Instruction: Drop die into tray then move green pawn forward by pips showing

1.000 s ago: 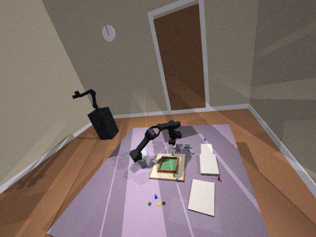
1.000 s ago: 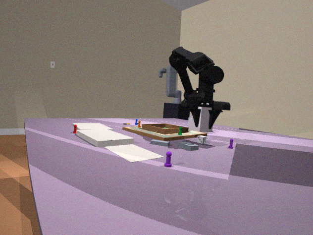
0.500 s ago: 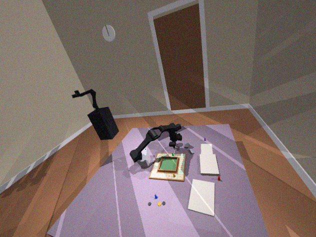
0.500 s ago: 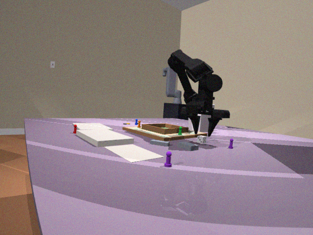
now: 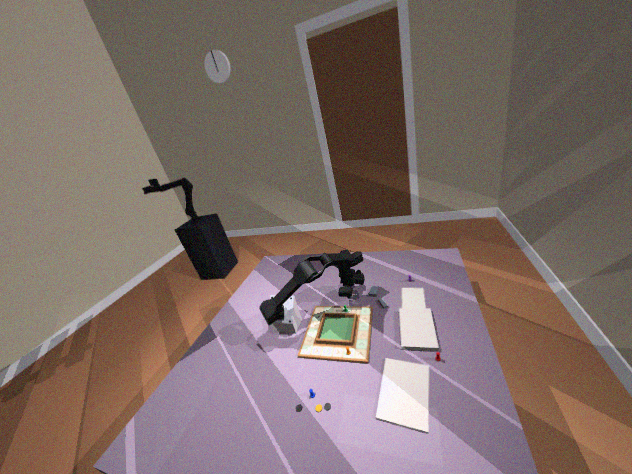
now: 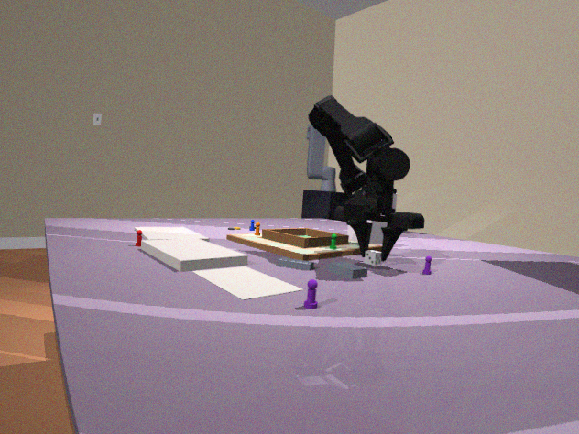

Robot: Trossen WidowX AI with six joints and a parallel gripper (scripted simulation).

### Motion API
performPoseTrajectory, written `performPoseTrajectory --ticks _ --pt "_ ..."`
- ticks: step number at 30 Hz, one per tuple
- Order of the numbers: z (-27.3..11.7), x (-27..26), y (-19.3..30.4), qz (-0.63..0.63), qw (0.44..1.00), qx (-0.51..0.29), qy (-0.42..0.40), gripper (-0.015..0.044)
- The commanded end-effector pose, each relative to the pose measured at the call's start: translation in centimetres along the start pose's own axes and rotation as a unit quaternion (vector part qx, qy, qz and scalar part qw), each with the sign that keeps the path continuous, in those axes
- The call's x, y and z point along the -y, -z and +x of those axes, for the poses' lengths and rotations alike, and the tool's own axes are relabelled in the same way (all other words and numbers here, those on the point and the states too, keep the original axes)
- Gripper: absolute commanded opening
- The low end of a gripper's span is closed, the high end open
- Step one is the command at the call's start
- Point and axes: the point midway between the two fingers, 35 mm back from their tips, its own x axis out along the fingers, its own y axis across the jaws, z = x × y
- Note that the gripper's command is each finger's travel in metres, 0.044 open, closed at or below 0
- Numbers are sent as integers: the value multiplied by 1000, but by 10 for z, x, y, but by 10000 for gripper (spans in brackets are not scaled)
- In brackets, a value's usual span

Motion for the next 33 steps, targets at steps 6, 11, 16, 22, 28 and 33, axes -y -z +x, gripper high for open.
performPoseTrajectory --ticks 6,11,16,22,28,33 --pt "1 1 1 -4 1000 1 2 91" --pt "-3 1 0 -4 1000 1 2 0" --pt "-37 0 -5 -4 1000 1 0 0" --pt "-81 3 -7 -4 1000 1 0 0" --pt "-121 8 -4 -4 1000 0 0 0" --pt "-122 11 -5 -13 1000 0 0 0"
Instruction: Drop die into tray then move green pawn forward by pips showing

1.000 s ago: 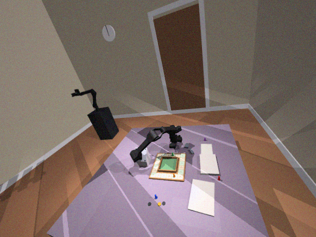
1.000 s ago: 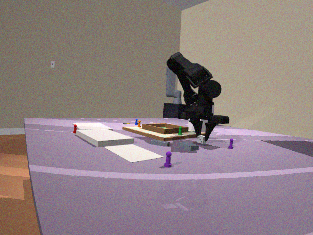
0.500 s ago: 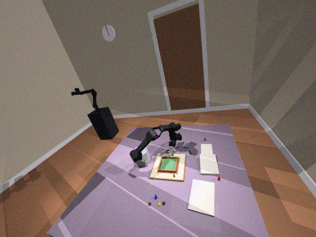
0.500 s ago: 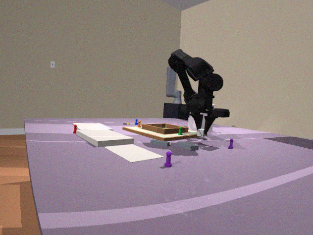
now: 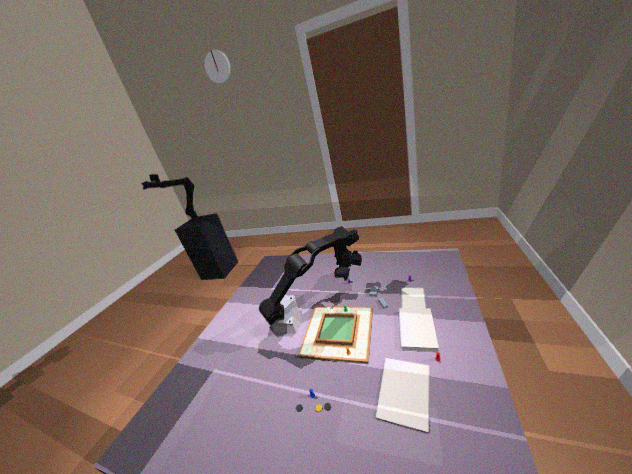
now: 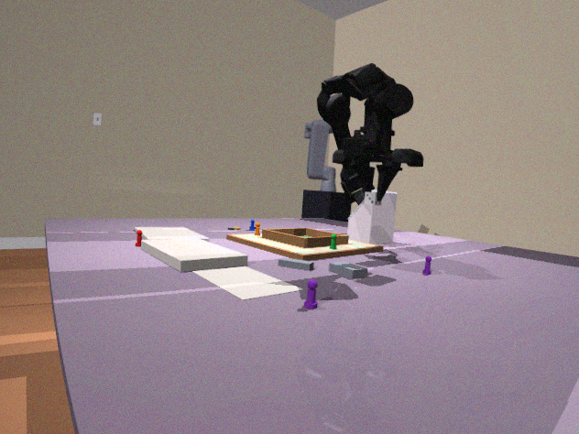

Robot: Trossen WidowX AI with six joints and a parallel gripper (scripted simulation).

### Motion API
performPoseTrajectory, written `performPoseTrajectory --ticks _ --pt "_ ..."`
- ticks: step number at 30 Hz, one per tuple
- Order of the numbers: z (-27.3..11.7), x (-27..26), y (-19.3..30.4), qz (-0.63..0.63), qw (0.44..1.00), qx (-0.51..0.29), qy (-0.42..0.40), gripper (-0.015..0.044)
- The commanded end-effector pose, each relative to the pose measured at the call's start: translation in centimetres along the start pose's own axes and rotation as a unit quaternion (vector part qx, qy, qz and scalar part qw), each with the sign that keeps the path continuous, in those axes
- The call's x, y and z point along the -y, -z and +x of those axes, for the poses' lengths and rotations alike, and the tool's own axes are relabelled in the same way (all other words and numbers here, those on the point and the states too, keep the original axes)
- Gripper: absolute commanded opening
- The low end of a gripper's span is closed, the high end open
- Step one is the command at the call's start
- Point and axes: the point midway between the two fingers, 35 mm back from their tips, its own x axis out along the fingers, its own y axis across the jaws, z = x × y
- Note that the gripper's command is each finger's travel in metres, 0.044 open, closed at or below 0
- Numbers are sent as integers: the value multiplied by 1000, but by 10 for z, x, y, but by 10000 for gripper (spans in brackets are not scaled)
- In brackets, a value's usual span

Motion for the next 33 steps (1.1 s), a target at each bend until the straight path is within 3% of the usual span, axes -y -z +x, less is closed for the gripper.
performPoseTrajectory --ticks 1,17,33 --pt "-3 6 -1 -16 1000 -1 -2 0" --pt "1 73 -8 -235 972 1 -6 0" --pt "14 138 1 -442 897 2 -5 0"
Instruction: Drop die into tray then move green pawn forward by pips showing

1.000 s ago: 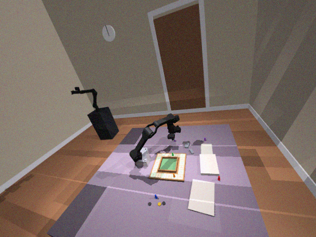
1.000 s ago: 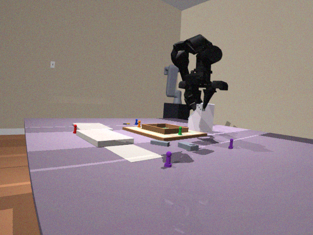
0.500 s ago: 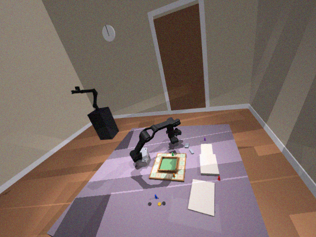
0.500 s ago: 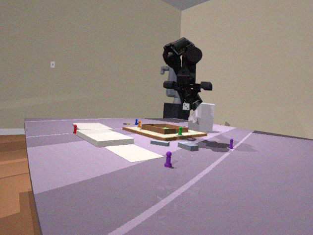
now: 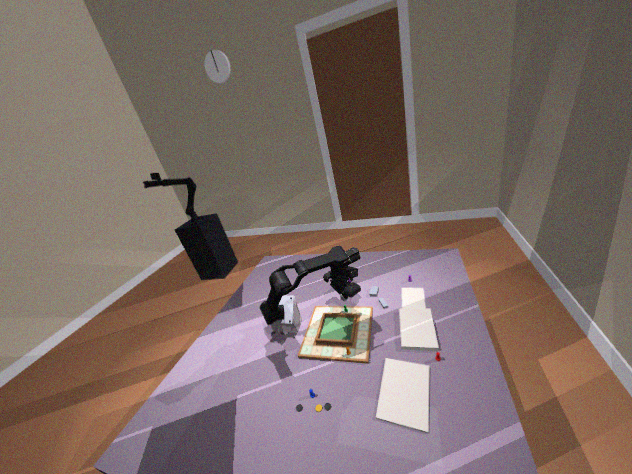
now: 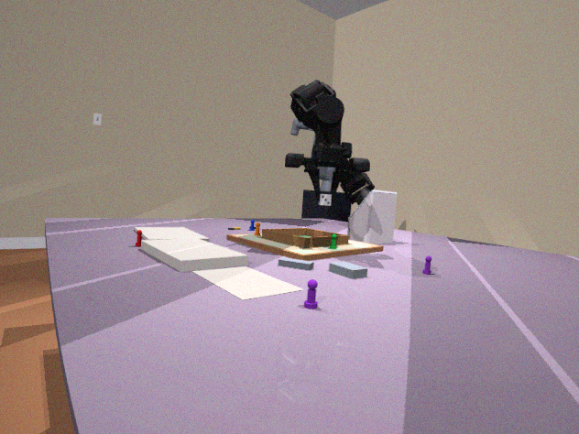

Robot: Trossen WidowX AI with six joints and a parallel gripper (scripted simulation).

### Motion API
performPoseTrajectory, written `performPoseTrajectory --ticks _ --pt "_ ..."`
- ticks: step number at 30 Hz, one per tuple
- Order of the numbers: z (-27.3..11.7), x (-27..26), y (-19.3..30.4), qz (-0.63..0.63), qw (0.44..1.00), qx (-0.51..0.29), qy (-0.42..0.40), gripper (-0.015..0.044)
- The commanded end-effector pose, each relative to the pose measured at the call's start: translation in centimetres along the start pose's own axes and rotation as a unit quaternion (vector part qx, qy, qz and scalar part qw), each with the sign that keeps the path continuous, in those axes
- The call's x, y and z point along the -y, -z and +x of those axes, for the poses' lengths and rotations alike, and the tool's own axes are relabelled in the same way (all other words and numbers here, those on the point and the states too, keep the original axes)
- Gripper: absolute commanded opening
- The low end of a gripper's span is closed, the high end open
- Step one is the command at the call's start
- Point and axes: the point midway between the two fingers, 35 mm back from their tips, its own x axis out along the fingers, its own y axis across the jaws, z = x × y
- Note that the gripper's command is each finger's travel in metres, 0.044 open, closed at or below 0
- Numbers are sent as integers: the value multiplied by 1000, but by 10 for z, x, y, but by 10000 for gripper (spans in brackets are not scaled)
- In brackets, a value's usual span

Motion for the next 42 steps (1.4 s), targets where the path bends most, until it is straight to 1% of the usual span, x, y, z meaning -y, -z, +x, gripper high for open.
performPoseTrajectory --ticks 1,11,21,27,32,42 --pt "3 7 14 -49 999 0 2 0" --pt "14 21 51 -184 983 -4 3 0" --pt "26 30 89 -314 949 -10 3 0" --pt "27 30 92 -322 947 -9 1 0" --pt "33 25 94 -321 945 44 -48 0" --pt "41 18 95 -314 922 187 -125 0"
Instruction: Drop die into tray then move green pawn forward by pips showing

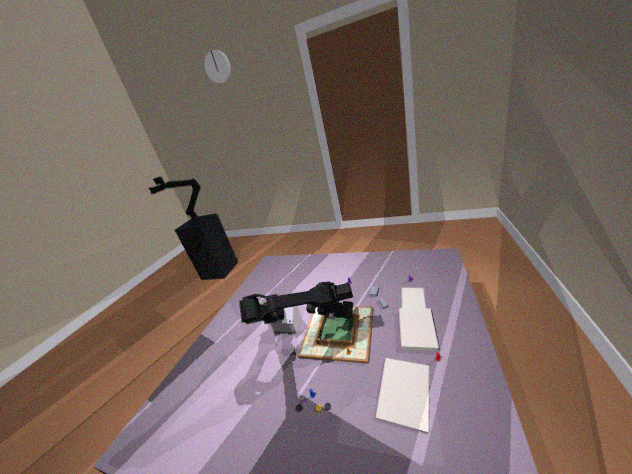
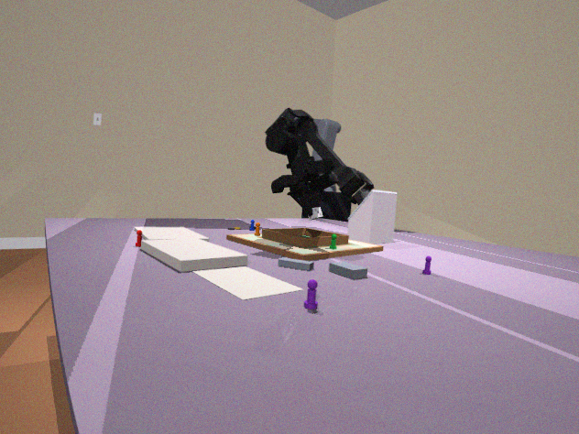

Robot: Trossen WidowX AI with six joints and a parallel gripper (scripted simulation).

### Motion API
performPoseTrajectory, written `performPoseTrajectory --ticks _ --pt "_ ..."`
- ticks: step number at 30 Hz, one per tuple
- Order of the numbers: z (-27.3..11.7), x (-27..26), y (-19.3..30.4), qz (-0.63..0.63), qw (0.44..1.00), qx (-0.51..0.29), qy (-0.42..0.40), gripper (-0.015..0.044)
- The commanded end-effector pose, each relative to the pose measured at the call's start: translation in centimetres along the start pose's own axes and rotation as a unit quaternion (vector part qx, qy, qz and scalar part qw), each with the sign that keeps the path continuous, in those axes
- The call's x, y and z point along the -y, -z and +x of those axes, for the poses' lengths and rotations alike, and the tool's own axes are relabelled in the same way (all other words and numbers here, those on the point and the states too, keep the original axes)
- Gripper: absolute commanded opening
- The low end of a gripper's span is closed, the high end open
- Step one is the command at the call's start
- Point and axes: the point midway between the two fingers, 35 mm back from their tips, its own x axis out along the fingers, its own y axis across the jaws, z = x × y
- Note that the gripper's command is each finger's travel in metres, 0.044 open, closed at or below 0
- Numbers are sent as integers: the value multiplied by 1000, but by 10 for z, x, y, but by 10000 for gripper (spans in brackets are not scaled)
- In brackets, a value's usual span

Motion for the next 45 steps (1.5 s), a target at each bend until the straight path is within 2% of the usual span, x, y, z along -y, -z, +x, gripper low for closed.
performPoseTrajectory --ticks 1,13,15,21,45 --pt "2 -2 -1 -6 998 58 -1 0" --pt "2 -1 0 -25 971 231 50 0" --pt "0 0 1 -25 971 233 51 0" --pt "-43 6 14 -25 971 233 51 0" --pt "-42 5 14 -25 971 233 51 0"
